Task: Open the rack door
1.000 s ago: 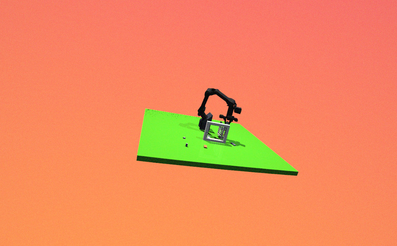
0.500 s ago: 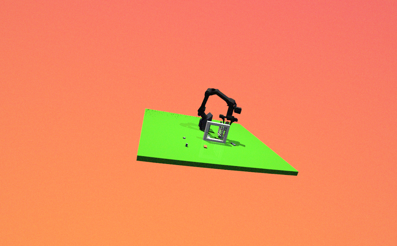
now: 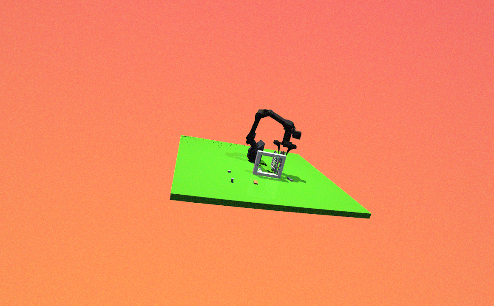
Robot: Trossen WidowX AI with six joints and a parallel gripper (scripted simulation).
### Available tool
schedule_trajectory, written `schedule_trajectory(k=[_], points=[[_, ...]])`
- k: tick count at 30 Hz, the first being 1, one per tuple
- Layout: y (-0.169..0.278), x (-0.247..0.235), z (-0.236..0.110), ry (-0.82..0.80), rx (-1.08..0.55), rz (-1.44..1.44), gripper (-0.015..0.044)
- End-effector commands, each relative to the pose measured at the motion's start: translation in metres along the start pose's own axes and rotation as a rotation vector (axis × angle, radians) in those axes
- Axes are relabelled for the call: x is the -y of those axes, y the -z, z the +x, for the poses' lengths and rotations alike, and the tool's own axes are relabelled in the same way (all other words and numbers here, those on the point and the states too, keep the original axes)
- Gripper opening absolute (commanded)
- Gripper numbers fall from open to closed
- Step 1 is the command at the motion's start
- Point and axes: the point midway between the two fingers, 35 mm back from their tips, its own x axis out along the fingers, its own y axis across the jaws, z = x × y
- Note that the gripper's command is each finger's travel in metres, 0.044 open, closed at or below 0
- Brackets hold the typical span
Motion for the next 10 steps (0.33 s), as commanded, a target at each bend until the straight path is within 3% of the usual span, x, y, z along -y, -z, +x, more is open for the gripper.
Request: schedule_trajectory(k=[1, 10], points=[[-0.001, -0.002, -0.010, -0.011, 0.002, 0.009, 0.0296], [-0.001, -0.002, -0.023, -0.011, 0.002, 0.008, 0.0296]])
